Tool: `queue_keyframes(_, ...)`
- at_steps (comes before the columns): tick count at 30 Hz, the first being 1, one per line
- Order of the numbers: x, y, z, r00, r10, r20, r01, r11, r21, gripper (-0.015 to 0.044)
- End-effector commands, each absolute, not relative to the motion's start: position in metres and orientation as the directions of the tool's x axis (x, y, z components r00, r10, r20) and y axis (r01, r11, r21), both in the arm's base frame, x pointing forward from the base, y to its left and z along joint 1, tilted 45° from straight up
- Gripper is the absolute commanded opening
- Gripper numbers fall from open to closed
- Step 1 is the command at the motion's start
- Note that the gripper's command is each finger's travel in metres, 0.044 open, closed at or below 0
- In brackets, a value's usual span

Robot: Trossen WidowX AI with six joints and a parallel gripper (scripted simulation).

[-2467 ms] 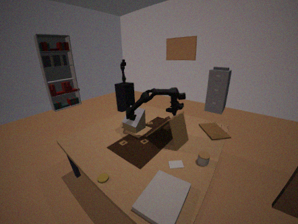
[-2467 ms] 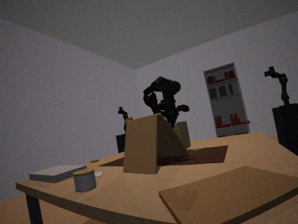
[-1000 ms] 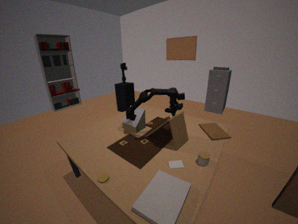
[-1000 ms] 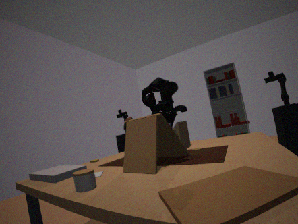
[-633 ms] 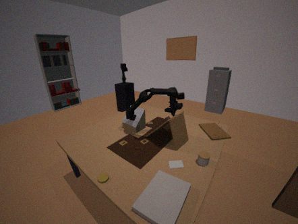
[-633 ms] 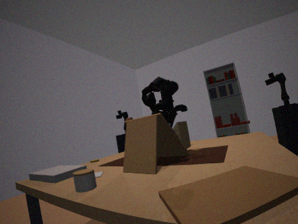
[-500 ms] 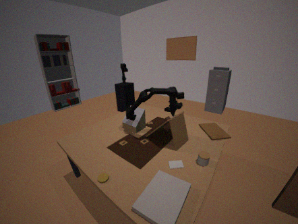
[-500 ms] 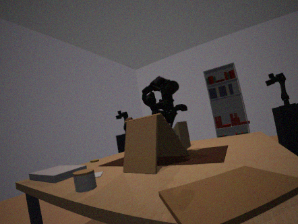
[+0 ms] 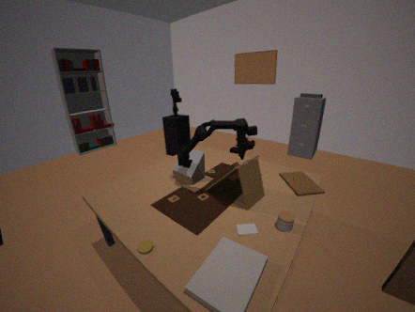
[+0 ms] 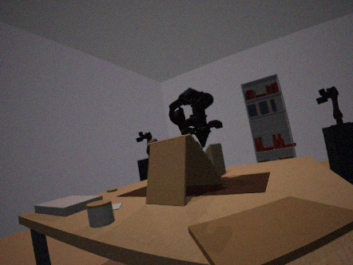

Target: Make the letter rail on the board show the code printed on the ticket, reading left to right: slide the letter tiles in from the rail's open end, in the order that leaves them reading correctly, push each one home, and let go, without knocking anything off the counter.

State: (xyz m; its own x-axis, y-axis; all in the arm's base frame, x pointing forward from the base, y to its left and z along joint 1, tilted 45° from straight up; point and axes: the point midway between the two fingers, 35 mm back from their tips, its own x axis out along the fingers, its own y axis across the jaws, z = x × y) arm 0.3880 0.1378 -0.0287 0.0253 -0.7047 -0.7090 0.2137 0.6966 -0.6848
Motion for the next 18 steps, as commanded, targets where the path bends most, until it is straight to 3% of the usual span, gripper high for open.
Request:
queue_keyframes(1, 0.384, 0.14, -0.027, 0.02, -0.704, -0.71, 0.214, 0.697, -0.685, 0.0)
queue_keyframes(3, 0.384, 0.14, -0.027, 0.02, -0.704, -0.71, 0.214, 0.697, -0.685, 0.0)
queue_keyframes(18, 0.298, 0.167, 0.096, 0.553, -0.668, -0.499, 0.2, 0.687, -0.698, 0.0394)
